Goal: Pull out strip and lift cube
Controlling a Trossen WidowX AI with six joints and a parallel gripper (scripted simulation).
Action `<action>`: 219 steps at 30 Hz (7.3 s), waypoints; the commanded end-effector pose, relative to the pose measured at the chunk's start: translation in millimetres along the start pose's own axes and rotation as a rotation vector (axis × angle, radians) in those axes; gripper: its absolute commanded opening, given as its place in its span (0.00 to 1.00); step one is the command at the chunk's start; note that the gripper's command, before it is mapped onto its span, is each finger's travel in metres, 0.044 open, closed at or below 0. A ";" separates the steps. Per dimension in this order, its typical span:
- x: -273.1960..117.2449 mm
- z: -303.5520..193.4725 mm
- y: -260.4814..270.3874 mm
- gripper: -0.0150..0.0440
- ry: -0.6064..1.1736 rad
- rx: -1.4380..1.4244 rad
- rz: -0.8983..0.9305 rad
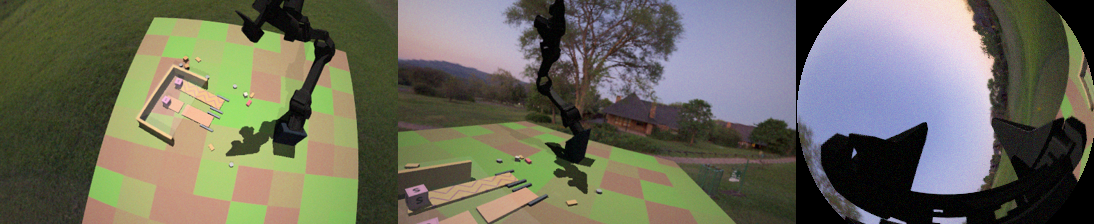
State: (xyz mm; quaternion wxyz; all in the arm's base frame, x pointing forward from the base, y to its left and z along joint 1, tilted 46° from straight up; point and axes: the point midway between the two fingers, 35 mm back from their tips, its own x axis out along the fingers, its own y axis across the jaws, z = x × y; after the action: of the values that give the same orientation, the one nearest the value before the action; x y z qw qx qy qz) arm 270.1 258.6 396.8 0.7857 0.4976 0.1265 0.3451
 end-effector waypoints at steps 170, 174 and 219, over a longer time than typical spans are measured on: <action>-271.4 116.4 -468.7 0.25 0.655 -0.568 -2.148; -275.4 111.6 -467.2 0.25 0.655 -0.568 -2.148; -318.0 60.5 -450.0 0.25 0.660 -0.566 -2.148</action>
State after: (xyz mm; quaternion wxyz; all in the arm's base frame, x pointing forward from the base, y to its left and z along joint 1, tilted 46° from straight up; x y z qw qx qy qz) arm 269.8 -115.1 -7.3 0.6934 -0.1747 0.5936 -0.3691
